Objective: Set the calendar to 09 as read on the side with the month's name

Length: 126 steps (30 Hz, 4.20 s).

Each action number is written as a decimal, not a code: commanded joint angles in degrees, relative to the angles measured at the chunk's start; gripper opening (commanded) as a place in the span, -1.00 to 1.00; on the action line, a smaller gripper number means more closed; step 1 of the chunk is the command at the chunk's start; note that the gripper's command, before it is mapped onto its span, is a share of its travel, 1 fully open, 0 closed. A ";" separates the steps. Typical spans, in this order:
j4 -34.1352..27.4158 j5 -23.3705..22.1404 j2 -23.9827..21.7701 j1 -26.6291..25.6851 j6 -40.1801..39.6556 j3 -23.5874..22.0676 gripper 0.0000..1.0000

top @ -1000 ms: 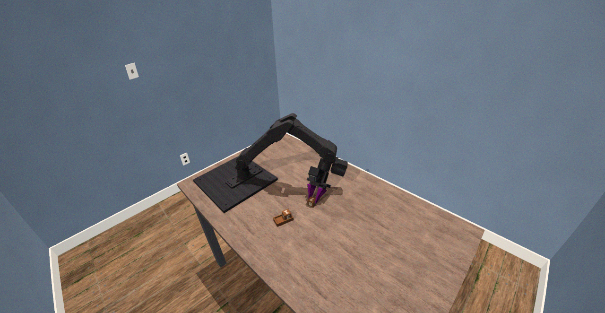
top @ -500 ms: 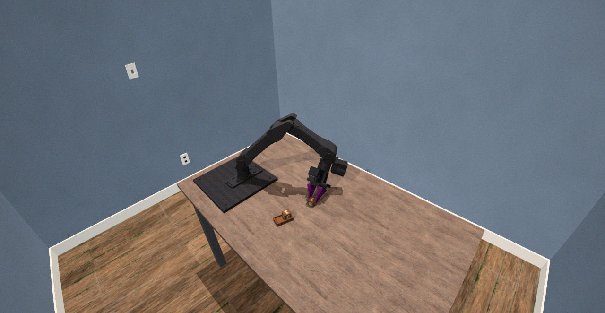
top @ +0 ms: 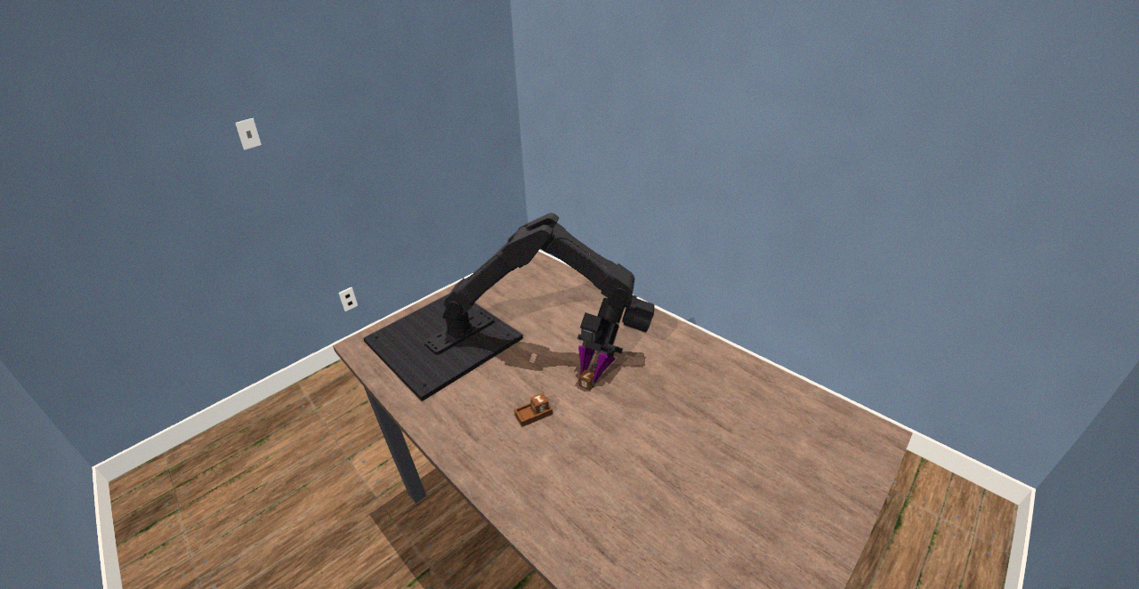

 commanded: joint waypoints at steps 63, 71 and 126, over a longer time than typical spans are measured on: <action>-12.84 1.12 -5.29 0.01 0.02 8.30 -0.45; -12.84 1.12 -5.29 0.01 0.02 8.30 -0.45; -0.72 -41.01 -17.72 -18.05 -24.81 1.31 -0.45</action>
